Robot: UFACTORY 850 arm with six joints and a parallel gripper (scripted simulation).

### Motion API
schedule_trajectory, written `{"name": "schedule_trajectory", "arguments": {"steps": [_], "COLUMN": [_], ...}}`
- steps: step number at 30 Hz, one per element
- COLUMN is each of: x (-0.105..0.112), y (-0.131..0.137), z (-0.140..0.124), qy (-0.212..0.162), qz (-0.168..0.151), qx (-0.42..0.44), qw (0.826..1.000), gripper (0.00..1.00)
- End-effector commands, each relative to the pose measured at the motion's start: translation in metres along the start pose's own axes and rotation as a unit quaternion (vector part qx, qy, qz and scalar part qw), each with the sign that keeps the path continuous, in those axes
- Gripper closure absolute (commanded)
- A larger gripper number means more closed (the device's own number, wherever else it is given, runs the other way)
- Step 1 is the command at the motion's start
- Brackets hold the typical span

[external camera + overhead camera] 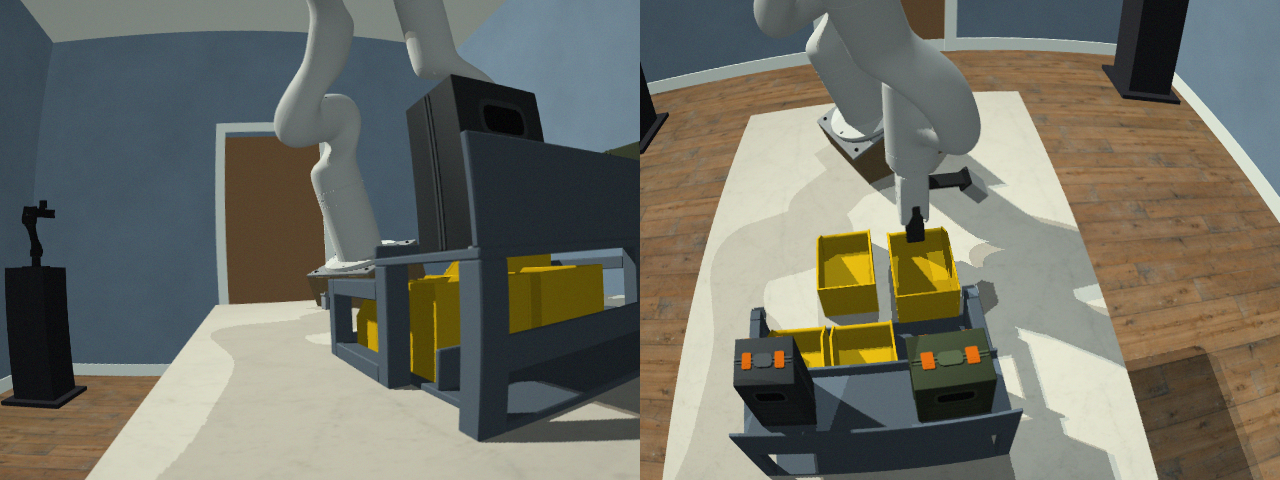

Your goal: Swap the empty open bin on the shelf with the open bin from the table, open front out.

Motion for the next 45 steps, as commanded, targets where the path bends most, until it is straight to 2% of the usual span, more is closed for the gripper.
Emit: {"name": "schedule_trajectory", "arguments": {"steps": [1, 16, 45], "x": [0.0, 0.0, 0.0], "y": [-0.007, -0.019, -0.019], "z": [0.002, 0.004, 0.004], "qy": [0.0, 0.0, 0.0], "qz": [-0.001, -0.001, -0.001], "qx": [0.0, 0.0, 0.0], "qw": [1.0, 1.0, 1.0], "gripper": [1.0, 1.0, 1.0]}}
Point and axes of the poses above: the point where the finger pads meet when closed, its own x axis back along the fingers, its own y axis across the jaws, z = x × y, the point moved 3 cm from there along x, back along the fingers, and after that the axes turned 11 degrees about x, right-handed, at the moved point
